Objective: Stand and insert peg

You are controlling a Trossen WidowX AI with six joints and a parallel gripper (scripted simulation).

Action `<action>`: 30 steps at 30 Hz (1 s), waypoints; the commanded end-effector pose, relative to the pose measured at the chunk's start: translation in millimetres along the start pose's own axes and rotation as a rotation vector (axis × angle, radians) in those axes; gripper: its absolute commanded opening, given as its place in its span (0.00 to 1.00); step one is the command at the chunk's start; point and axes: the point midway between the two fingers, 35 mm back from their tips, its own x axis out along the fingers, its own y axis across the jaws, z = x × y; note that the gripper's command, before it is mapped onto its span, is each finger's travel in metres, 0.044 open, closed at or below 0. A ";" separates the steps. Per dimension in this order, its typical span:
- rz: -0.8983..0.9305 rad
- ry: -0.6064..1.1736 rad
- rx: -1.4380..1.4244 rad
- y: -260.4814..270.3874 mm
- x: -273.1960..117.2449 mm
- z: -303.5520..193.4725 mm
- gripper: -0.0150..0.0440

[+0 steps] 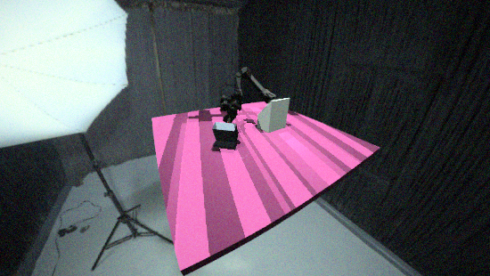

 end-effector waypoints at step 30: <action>0.000 0.005 0.002 -1.7 13.5 -1.3 0.25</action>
